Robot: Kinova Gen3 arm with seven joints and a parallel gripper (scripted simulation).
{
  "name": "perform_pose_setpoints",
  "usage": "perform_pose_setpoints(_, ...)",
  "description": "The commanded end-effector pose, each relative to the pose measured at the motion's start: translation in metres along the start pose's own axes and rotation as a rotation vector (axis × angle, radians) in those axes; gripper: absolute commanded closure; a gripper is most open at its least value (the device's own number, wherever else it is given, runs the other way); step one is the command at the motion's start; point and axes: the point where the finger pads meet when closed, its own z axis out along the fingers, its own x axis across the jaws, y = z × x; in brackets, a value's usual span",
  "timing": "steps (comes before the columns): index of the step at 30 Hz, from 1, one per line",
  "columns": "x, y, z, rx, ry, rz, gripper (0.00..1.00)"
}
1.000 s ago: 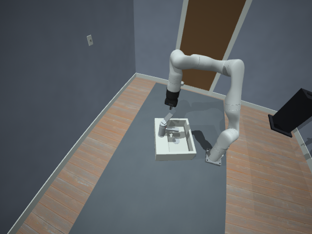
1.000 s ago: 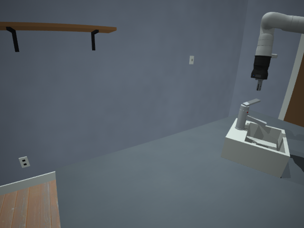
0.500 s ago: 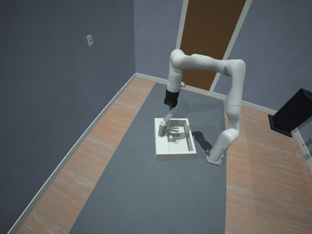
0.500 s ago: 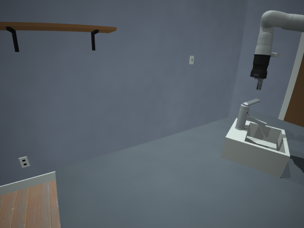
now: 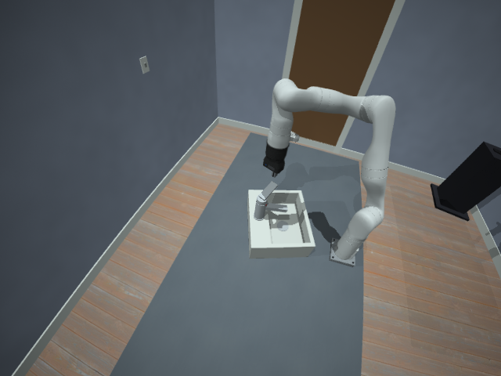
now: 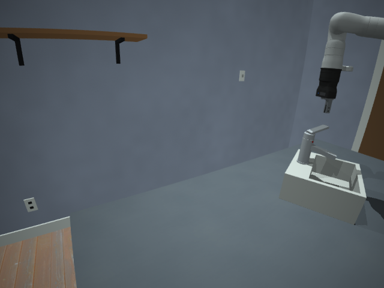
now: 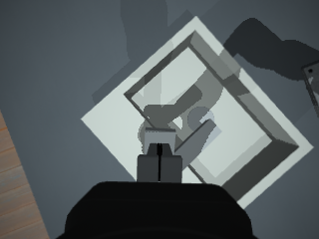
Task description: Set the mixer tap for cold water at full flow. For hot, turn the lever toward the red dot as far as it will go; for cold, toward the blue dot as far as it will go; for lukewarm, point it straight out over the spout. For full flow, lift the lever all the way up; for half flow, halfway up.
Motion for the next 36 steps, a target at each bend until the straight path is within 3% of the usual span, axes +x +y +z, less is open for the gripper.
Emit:
perform_pose_setpoints(1,0.0003,0.0011,-0.0012,0.0,-0.003,0.004,1.0)
perform_pose_setpoints(13,0.0005,0.0013,-0.0013,0.0,-0.004,0.013,1.0)
perform_pose_setpoints(14,0.0005,0.0013,-0.0013,0.0,-0.004,0.013,0.0)
perform_pose_setpoints(36,0.0005,0.0013,-0.0013,0.0,-0.004,0.013,0.0)
